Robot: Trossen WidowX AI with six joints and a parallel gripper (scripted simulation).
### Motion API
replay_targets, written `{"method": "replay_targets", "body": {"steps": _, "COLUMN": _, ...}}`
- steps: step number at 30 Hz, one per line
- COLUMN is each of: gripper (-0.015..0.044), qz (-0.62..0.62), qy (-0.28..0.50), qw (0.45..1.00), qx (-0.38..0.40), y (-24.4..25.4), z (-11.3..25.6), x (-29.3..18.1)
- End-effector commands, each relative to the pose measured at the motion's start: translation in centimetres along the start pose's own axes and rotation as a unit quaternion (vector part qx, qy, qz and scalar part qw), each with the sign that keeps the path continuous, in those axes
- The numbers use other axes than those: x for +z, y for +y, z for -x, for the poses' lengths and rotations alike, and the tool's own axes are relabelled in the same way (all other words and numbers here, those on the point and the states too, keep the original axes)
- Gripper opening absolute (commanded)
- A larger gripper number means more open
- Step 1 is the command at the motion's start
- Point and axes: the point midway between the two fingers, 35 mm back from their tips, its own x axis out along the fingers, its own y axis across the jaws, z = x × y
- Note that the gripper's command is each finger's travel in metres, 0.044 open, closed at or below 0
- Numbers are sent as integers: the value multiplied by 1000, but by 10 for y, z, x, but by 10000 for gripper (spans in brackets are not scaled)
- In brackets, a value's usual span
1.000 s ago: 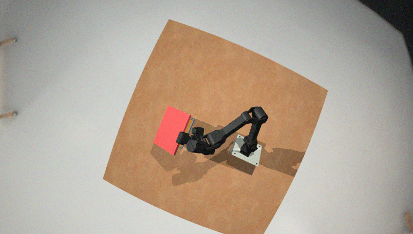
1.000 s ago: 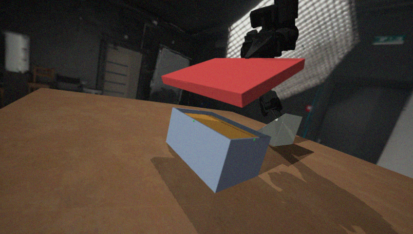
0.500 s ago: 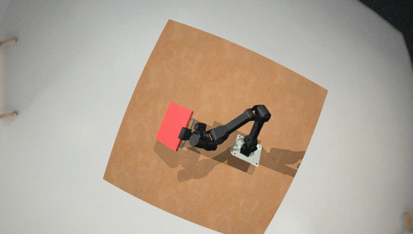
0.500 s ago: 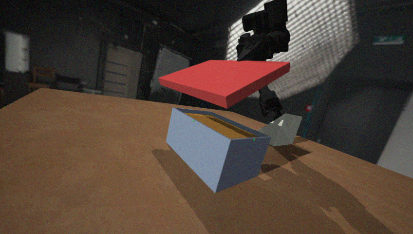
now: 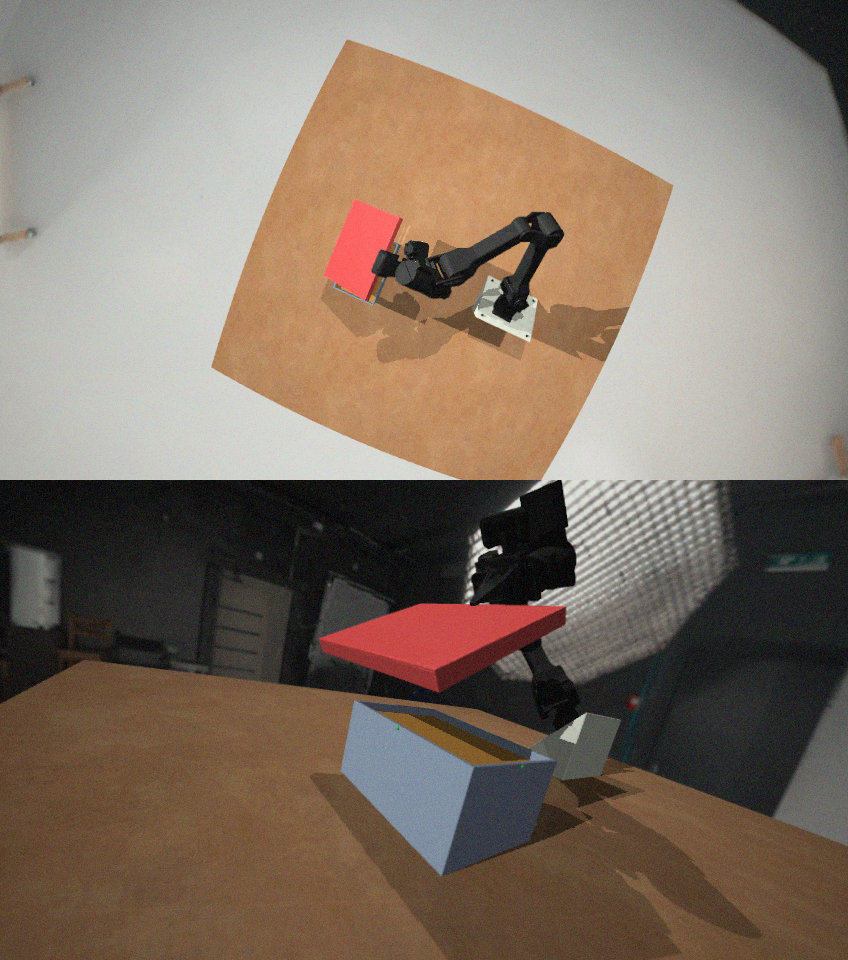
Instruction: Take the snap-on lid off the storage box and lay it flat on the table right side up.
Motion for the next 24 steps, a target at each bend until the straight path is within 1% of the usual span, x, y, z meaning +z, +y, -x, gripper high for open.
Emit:
{"method": "replay_targets", "body": {"steps": 1, "gripper": 0, "qz": -2, "qy": 2, "qw": 1000, "qx": 3, "y": 1, "z": 2, "x": 10}}
{"method": "replay_targets", "body": {"steps": 24, "gripper": 0, "qz": -1, "qy": 2, "qw": 1000, "qx": 2, "y": -2, "z": 4, "x": 56}}
